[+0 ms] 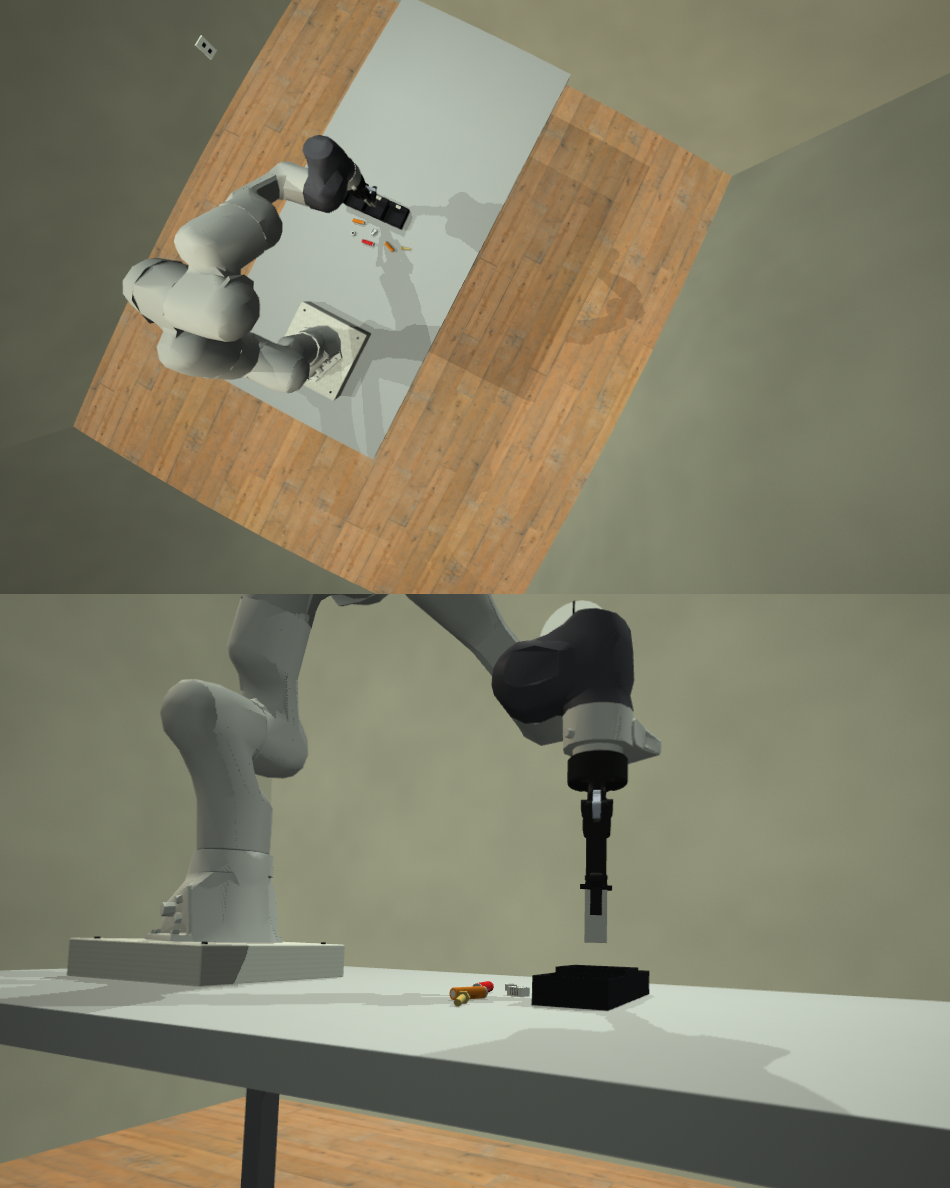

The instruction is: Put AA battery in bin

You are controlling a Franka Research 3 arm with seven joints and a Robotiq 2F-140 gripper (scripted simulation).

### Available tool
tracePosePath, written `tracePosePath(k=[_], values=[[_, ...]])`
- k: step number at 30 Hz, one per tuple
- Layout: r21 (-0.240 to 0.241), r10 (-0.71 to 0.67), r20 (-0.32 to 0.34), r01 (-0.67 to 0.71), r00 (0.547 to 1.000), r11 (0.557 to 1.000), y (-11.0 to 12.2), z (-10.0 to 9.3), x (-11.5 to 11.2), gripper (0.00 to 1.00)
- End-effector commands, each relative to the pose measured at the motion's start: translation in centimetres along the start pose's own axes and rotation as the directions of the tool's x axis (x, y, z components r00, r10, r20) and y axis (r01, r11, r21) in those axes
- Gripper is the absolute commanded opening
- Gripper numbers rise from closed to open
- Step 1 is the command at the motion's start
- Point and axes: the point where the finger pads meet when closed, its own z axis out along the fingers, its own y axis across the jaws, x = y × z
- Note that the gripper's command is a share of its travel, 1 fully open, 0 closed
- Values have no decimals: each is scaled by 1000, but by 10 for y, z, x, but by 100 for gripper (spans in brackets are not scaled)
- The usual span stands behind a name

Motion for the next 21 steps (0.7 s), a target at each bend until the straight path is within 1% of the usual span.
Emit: tracePosePath(k=[1,4,6,16,19,21], values=[[3,2,3,-2,1000,1000,-17,0,3,5],[3,2,3,-2,1000,1000,-31,0,7,5],[3,2,3,-2,1000,1000,-31,0,7,5],[3,2,3,-2,1000,1000,-78,0,19,5],[3,2,3,-2,1000,1000,-78,0,19,5],[3,2,3,-2,1000,1000,-79,5,19,5]])
